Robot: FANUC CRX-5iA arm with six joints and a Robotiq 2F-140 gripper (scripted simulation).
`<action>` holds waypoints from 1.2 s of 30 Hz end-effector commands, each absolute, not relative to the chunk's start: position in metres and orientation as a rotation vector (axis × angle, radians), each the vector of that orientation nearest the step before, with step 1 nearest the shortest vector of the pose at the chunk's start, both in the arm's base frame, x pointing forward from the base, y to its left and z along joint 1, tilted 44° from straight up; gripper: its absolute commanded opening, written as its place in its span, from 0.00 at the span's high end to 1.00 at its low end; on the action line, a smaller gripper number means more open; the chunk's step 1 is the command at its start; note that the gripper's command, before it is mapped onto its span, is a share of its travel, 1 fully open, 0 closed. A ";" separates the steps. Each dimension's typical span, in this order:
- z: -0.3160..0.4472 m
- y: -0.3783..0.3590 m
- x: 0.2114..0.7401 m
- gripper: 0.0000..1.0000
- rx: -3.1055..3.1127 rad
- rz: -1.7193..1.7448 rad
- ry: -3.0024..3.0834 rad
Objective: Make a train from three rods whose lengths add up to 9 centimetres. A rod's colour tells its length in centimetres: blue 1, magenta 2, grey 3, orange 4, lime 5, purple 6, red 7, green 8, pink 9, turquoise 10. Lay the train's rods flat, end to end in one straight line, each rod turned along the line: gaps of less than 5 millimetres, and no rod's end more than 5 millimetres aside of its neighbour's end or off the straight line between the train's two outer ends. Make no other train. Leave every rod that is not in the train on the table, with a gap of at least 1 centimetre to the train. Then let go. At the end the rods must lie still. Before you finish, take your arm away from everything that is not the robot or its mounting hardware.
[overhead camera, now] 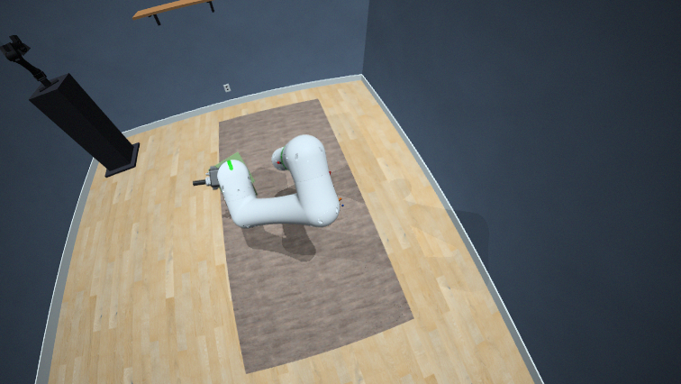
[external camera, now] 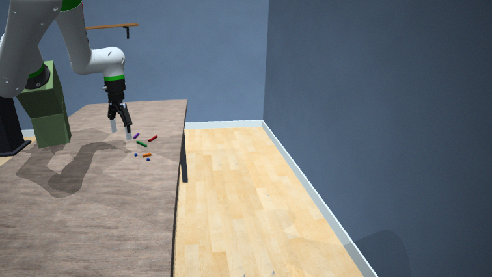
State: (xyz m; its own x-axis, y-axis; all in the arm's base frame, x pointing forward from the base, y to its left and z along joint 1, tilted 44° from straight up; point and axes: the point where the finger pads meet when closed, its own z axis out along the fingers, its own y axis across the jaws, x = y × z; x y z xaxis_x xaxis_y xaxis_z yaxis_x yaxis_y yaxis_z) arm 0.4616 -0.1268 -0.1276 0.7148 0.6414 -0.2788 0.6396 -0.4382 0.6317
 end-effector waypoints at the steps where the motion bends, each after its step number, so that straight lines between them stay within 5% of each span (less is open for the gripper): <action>1: -0.128 -0.127 0.462 0.00 2.174 0.003 0.968; 19: -0.129 -0.125 0.462 0.00 2.196 0.025 0.919; 36: -0.146 -0.102 0.465 0.00 2.386 0.294 0.265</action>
State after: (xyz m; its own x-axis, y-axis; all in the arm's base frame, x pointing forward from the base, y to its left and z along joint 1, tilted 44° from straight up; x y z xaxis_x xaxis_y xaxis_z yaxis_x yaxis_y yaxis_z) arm 0.4644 -0.1043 -0.1443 0.9479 0.3073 0.0844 0.1723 -0.7171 0.6754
